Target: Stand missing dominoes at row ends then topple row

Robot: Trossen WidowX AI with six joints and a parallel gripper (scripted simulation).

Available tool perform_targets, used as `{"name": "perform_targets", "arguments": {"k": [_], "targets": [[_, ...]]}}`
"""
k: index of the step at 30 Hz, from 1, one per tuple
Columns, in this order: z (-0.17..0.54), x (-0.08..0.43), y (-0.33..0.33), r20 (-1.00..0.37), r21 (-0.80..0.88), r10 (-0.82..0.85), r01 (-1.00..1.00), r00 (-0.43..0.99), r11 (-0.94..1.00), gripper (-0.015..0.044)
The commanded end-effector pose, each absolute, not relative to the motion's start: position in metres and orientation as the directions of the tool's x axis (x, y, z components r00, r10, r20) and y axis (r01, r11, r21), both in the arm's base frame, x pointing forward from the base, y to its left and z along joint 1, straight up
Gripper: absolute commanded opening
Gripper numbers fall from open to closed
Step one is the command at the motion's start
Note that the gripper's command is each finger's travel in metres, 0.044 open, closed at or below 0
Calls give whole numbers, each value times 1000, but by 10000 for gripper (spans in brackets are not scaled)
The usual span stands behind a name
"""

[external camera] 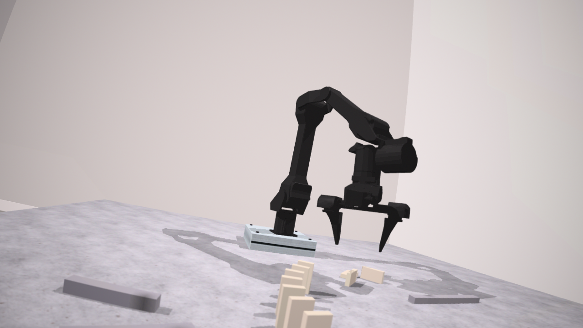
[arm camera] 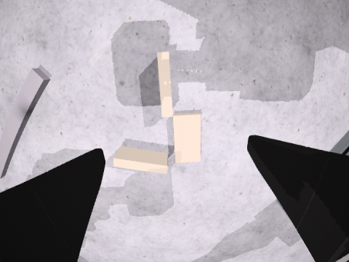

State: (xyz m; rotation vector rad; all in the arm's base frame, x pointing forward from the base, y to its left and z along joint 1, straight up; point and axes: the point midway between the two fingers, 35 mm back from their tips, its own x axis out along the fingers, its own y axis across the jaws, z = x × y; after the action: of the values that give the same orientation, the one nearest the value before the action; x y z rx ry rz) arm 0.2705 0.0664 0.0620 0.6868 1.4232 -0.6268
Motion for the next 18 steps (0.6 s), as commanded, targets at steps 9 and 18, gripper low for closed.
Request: {"name": "perform_targets", "arguments": {"k": [9,18], "targets": [[9,263,60,-1000,18,3,750,21,661,440],[-3,263,60,-1000,18,3,750,21,661,440]]}}
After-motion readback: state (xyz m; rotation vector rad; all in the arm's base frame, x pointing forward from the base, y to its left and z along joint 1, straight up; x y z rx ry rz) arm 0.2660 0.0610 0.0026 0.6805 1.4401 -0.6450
